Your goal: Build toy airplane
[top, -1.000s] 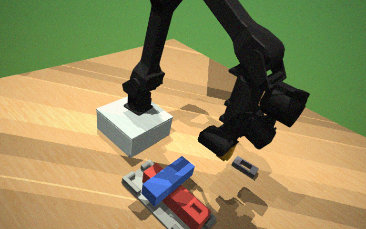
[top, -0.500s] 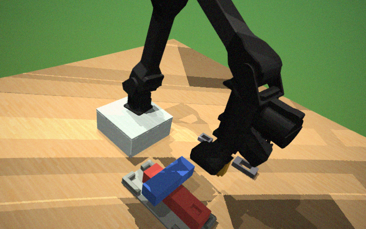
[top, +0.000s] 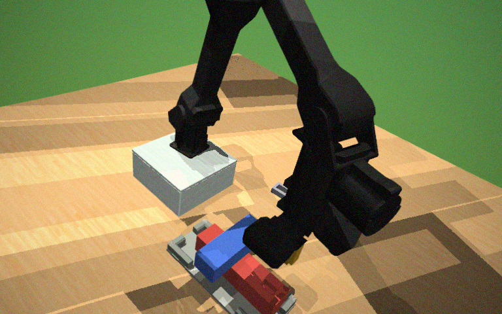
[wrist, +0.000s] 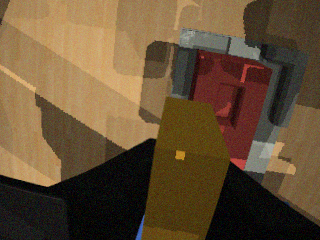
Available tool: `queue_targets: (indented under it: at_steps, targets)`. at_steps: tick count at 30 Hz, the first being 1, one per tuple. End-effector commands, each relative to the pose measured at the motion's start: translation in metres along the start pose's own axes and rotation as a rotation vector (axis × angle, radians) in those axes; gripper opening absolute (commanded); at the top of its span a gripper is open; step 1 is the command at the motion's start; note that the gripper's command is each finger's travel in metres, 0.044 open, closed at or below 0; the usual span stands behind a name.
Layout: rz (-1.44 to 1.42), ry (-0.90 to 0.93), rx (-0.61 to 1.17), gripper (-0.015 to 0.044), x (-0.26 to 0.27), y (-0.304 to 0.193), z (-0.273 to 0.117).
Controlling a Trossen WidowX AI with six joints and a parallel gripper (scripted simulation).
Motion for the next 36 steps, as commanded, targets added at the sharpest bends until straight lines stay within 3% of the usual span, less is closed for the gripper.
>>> queue_targets:
  at_steps: [1, 7, 10, 36]
  targets:
    - [-0.002, -0.002, -0.004, 0.0, -0.015, -0.001, 0.003]
    - [0.0, -0.003, -0.003, 0.0, -0.029, -0.004, 0.006]
    - [0.0, -0.003, -0.003, 0.0066, -0.029, -0.004, 0.006]
    - [0.0, -0.003, -0.003, 0.0066, -0.029, -0.004, 0.014]
Point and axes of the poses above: the point midway between the two fingers, 35 mm back from their tips, its own z axis out along the fingers, its own x axis across the jaws, y = z × x, the point moved 7 cm from there along -z, back along the fingers, and after that the axes turned 15 degrees about -z, right-handed, at the moved point
